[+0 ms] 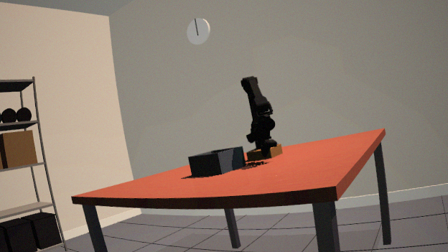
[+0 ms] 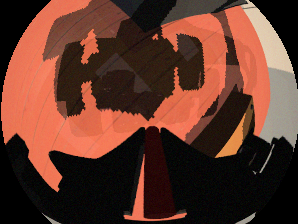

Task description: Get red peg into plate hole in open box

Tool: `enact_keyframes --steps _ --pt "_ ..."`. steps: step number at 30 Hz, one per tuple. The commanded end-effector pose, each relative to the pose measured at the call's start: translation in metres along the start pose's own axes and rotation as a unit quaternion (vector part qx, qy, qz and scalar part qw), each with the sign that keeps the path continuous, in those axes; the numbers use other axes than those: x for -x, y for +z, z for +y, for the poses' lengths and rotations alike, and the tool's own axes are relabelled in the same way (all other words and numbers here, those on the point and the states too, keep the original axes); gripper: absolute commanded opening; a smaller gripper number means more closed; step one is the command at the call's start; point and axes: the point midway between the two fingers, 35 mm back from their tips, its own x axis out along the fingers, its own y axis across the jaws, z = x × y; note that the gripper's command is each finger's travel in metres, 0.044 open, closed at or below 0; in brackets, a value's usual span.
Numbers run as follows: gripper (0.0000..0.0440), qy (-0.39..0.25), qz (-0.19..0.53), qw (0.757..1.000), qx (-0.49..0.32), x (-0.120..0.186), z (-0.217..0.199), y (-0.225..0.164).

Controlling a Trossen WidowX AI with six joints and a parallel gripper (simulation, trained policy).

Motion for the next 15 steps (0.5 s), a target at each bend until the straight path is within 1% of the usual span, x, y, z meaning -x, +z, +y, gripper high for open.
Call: enact_keyframes --steps 1,8,15 --pt "0.0 0.006 -0.018 1.0 0.002 0.018 0.0 0.011" --pt "0.0 0.02 -0.042 0.999 -0.01 0.053 -0.003 0.032" --pt "0.0 0.035 -0.066 0.996 -0.046 0.083 -0.006 0.057"
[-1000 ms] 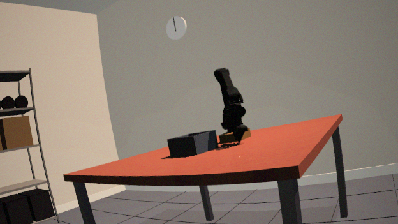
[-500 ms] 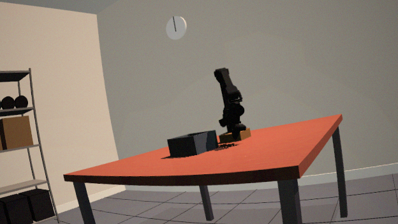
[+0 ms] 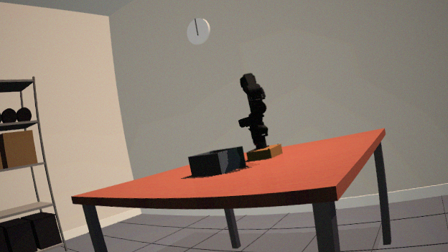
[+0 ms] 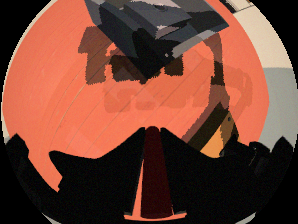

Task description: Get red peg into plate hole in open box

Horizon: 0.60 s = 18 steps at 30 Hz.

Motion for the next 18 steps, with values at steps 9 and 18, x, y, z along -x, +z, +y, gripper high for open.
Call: enact_keyframes --steps 9,18 --pt "0.0 0.01 -0.037 0.996 -0.078 0.021 -0.004 0.055" --pt "0.0 0.012 -0.053 0.99 -0.128 0.017 -0.008 0.099"
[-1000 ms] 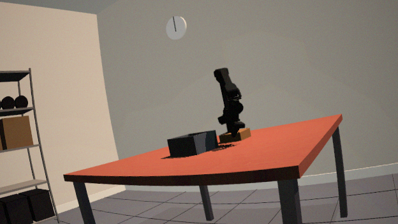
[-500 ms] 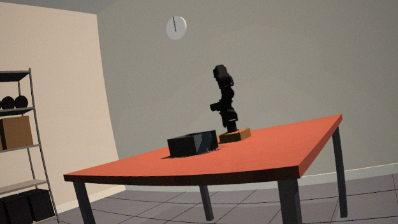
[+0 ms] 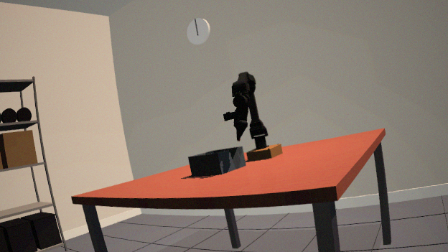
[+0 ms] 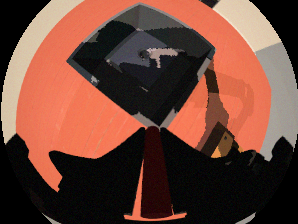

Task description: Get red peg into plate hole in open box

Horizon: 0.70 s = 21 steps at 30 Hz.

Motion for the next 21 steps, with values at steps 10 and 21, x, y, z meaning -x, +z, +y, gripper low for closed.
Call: enact_keyframes --steps 10,21 --pt "0.0 0.0 -0.015 0.999 -0.039 -0.028 0.005 0.06" --pt "0.0001 0.008 0.0 1.0 -0.021 -0.062 0.007 0.093"
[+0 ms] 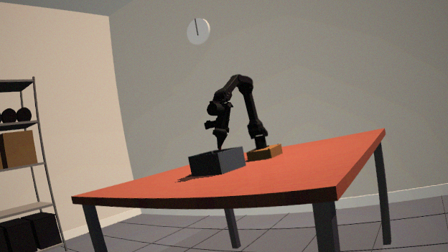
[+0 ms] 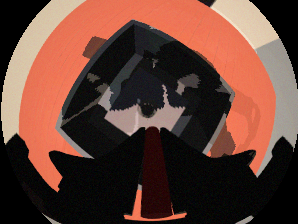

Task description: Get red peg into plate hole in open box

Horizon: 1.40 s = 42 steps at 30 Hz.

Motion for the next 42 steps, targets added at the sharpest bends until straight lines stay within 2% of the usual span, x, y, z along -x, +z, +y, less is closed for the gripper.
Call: enact_keyframes --steps 1,12,14,21,24,27,36,42 --pt "0.0001 0.004 0.01 1.0 0.013 -0.013 0.001 0.009" --pt "0.0001 0.018 0.042 0.997 0.066 -0.045 0.003 0.014" --pt "0.0016 0.019 0.051 0.996 0.076 -0.05 0.003 0.012" --pt "0.0163 0.02 0.076 0.993 0.092 -0.064 0.003 0.01" --pt "0.0166 0.023 0.076 0.991 0.105 -0.063 0.005 0.016" --pt "0.0213 0.033 0.075 0.991 0.109 -0.06 0.012 0.025" --pt "0.0435 0.053 0.09 0.988 0.111 -0.053 0.032 0.046" --pt "0.044 0.08 0.102 0.985 0.114 -0.041 0.052 0.056"
